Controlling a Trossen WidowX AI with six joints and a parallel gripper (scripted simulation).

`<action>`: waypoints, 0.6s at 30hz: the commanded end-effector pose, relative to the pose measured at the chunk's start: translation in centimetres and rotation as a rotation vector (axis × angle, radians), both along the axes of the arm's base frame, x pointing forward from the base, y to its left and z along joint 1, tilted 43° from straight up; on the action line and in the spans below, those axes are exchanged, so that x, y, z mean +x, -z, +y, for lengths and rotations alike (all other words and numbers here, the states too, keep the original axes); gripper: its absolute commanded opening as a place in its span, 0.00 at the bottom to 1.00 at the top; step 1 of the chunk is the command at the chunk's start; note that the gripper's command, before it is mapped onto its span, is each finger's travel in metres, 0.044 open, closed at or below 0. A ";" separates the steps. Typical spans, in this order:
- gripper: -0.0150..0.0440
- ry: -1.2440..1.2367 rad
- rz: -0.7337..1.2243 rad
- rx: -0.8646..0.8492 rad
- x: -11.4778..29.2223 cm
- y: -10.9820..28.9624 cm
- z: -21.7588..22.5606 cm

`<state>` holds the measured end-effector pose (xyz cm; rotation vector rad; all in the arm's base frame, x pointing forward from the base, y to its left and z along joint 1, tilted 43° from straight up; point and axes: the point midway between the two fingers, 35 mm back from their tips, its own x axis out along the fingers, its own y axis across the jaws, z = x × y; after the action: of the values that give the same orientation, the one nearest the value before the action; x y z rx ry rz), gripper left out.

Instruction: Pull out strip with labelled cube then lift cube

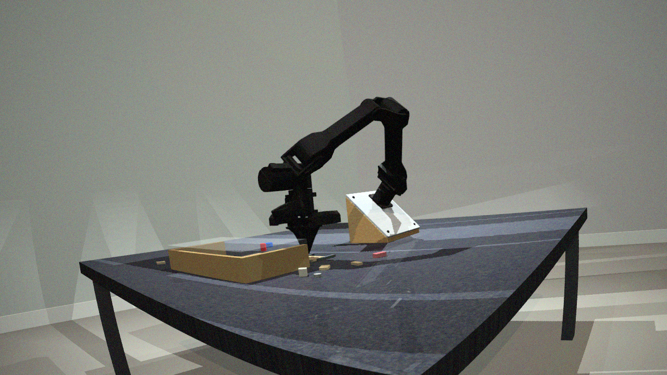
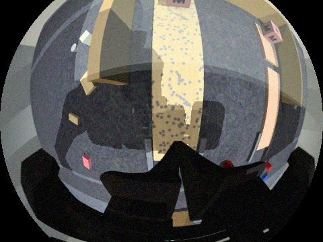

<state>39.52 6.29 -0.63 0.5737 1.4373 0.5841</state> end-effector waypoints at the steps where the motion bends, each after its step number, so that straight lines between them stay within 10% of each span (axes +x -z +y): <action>1: 0.25 0.001 0.014 0.005 -0.4 0.6 0.6; 18: 0.25 0.001 0.014 0.005 -0.5 0.8 0.8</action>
<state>39.21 7.01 -1.32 0.5754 1.4436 0.5865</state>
